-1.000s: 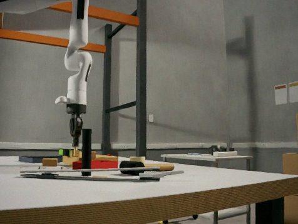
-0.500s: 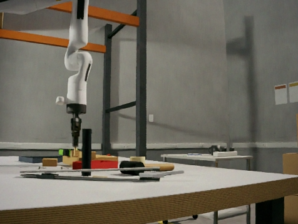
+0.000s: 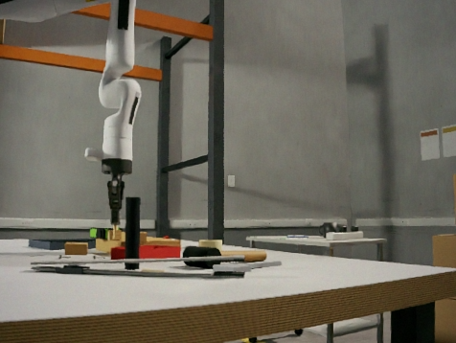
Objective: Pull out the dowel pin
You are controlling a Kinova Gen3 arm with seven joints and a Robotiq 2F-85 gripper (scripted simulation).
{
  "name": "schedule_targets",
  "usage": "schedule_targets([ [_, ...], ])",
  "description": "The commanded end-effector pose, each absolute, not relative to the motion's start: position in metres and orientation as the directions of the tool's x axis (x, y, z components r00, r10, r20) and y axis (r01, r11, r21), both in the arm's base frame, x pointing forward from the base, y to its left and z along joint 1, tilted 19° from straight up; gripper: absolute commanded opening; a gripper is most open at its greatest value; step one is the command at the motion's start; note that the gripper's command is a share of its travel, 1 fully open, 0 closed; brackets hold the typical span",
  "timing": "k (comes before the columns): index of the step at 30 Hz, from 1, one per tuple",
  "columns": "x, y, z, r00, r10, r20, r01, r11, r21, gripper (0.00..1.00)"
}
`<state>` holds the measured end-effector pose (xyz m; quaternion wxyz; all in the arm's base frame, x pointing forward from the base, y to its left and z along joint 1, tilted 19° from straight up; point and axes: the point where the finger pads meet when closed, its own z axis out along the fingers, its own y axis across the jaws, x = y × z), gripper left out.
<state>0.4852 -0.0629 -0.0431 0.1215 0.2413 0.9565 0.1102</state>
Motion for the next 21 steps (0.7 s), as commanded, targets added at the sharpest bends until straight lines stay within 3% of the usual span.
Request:
schedule_targets([
  [1, 0.4854, -0.0636, -0.0423, -0.831, 0.531, -0.168, 0.477, 0.834, 0.277, 0.1],
  [21, 0.4854, -0.0637, -0.0419, -0.706, 0.7, -0.104, 0.647, 0.698, 0.307, 0.1],
])
